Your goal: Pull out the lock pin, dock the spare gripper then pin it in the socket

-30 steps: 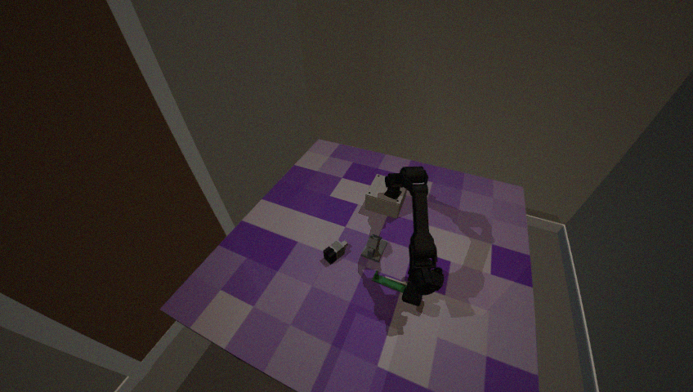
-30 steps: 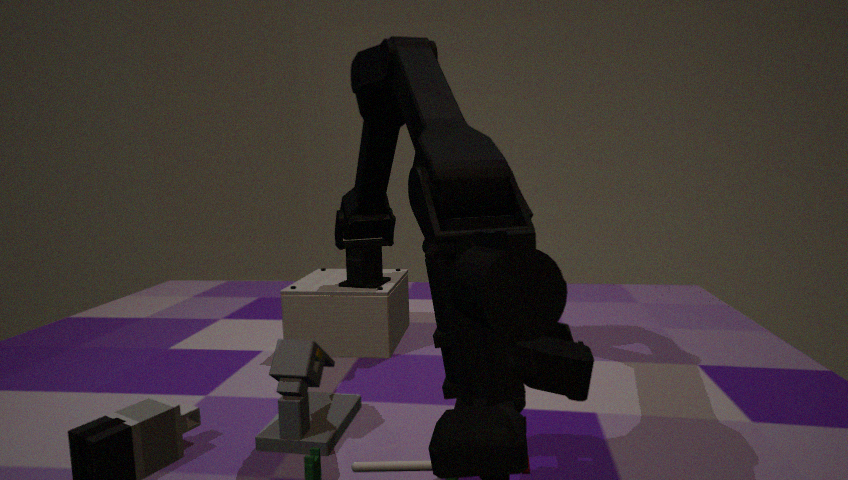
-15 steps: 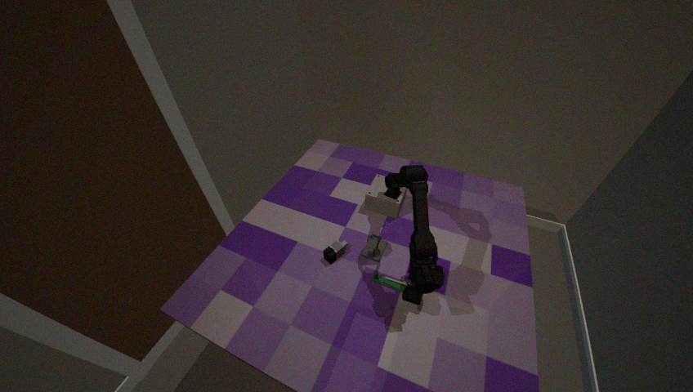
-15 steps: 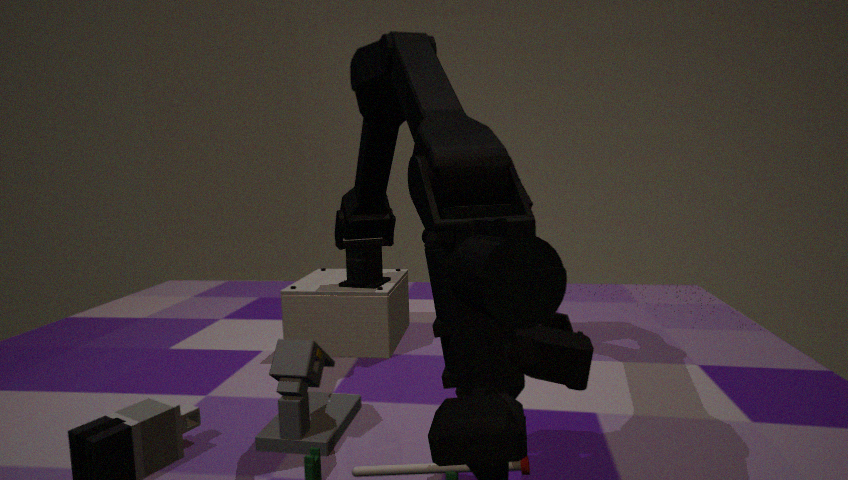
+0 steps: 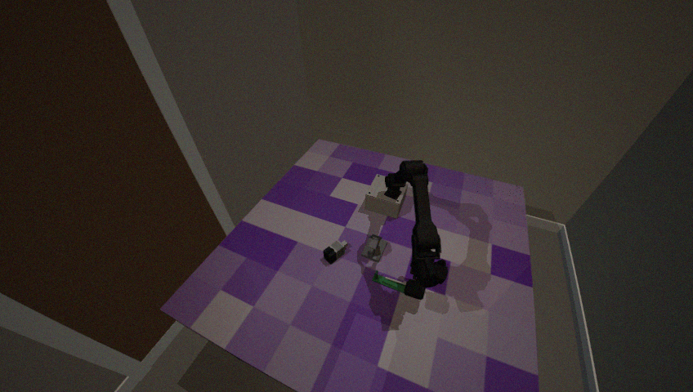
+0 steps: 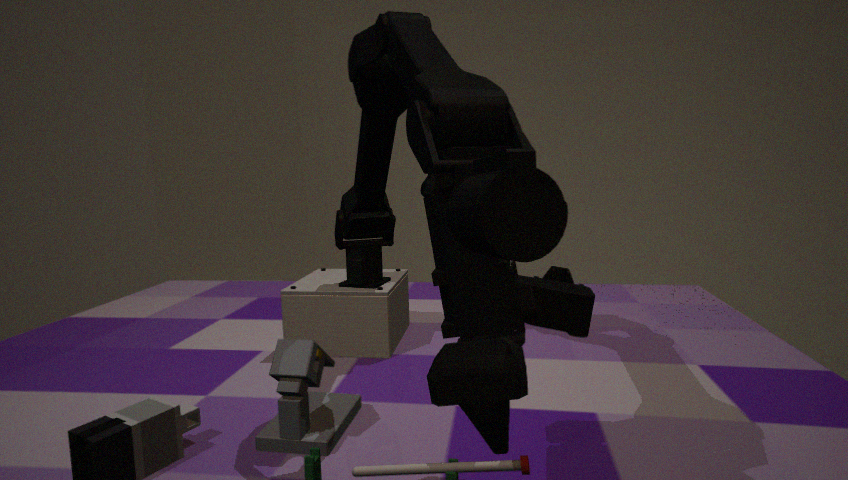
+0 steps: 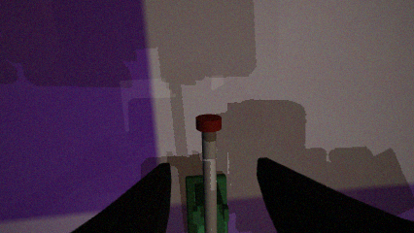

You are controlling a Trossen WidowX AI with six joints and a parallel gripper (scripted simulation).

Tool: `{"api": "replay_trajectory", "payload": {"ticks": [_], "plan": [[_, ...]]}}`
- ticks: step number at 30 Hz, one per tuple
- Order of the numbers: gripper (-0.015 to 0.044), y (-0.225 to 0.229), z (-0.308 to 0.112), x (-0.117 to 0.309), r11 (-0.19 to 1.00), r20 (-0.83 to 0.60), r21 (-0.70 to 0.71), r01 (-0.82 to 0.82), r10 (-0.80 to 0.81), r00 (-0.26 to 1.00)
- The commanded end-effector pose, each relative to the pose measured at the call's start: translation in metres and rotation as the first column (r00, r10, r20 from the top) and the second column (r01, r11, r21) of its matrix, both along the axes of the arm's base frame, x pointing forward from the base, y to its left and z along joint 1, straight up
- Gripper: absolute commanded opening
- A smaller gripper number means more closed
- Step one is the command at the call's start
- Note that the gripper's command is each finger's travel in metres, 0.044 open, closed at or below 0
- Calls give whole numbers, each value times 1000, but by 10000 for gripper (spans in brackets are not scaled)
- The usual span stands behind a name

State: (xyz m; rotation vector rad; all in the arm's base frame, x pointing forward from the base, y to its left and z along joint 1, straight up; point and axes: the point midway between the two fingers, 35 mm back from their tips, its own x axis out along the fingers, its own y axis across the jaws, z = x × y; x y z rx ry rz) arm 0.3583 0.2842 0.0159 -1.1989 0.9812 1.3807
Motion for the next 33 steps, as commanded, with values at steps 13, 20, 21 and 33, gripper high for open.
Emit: {"api": "replay_trajectory", "payload": {"ticks": [13,20,21,33], "plan": [[305,-2,20,0,1000,2,0,0,0,1000],[180,-66,74,8,999,-2,-38,0,0,1000],[180,-66,74,8,999,-2,-38,0,0,1000],[180,-63,37,9,999,-2,-38,0,0,1000]]}}
